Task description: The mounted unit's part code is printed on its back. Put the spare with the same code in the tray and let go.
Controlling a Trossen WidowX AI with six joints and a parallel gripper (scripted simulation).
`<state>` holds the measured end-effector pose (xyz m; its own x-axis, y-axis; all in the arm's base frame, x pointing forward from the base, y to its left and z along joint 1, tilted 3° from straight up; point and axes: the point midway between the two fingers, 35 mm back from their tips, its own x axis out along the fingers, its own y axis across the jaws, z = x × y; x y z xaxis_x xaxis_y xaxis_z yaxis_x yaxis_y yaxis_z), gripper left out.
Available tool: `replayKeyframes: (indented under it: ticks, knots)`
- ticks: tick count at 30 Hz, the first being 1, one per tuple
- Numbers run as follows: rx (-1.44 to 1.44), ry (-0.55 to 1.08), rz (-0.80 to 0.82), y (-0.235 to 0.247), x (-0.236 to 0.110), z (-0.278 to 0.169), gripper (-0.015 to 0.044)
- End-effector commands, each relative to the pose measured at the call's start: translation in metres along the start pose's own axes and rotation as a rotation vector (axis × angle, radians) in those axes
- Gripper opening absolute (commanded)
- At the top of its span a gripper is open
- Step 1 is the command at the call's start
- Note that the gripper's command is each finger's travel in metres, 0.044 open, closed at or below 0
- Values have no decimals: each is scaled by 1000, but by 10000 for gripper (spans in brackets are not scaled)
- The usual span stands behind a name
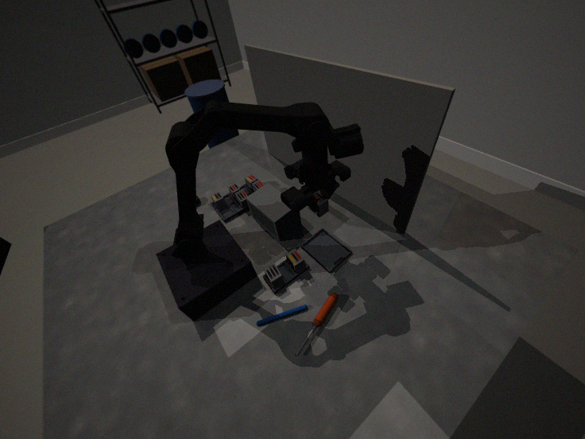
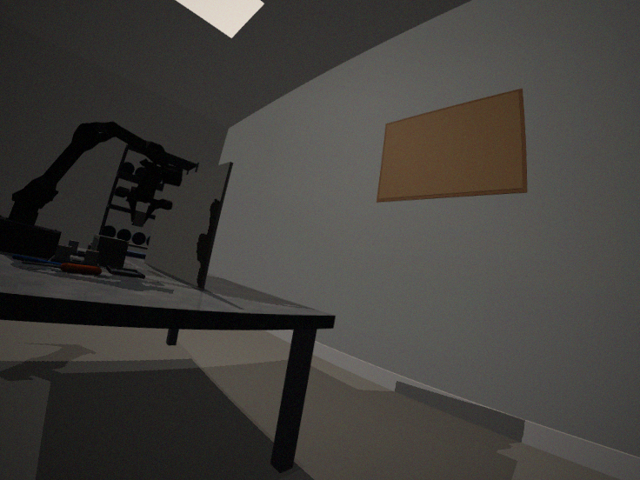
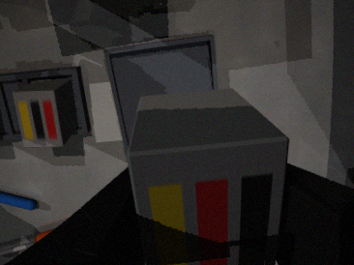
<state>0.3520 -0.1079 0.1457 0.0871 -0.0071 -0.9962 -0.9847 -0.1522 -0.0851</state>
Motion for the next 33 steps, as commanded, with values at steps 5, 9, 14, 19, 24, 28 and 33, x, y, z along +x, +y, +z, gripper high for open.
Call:
replayKeyframes:
  ticks: [5, 9, 14, 19, 24, 28, 33]
  knots:
    - [-41, -1, 1, 5, 1, -31, 0]
    - [-41, -1, 1, 5, 3, -32, 0]
    - [-41, -1, 1, 4, 9, -32, 0]
    - [-41, -1, 1, 3, 14, -33, 0]
    - [-41, -1, 1, 2, 19, -33, 0]
    - [-41, -1, 1, 1, 24, -34, 0]
    - [-41, -1, 1, 1, 29, -34, 0]
